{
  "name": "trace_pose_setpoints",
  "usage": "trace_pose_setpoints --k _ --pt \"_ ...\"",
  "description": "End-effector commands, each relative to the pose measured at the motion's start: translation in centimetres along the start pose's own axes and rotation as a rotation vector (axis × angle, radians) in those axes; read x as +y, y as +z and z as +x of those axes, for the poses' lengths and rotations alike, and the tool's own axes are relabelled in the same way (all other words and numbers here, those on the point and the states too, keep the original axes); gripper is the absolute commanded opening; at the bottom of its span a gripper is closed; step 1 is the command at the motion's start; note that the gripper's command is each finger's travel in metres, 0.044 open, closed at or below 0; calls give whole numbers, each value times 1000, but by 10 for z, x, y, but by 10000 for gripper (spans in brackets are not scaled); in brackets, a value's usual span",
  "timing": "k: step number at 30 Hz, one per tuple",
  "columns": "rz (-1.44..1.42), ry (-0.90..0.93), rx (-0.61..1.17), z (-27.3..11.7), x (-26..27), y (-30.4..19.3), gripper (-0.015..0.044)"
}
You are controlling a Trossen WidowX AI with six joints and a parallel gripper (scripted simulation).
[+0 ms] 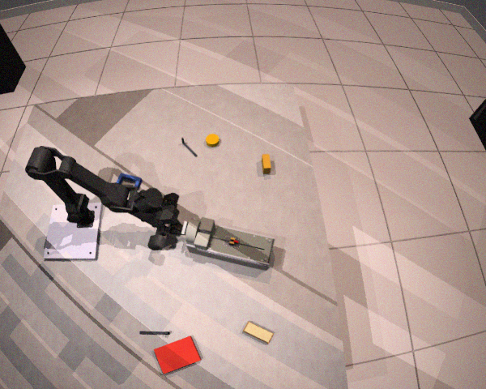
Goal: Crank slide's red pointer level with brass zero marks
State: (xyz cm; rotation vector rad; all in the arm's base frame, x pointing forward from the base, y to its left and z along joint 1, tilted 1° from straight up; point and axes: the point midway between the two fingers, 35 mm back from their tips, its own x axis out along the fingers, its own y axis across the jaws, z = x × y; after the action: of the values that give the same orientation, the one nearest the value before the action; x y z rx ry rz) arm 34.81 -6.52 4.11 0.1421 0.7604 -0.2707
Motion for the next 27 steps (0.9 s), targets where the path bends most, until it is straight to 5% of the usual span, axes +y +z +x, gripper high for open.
trace_pose_setpoints --k 1,27 --pt "6 -27 5 1 -9 -2 0" --pt "6 -27 5 0 -15 -1 0"
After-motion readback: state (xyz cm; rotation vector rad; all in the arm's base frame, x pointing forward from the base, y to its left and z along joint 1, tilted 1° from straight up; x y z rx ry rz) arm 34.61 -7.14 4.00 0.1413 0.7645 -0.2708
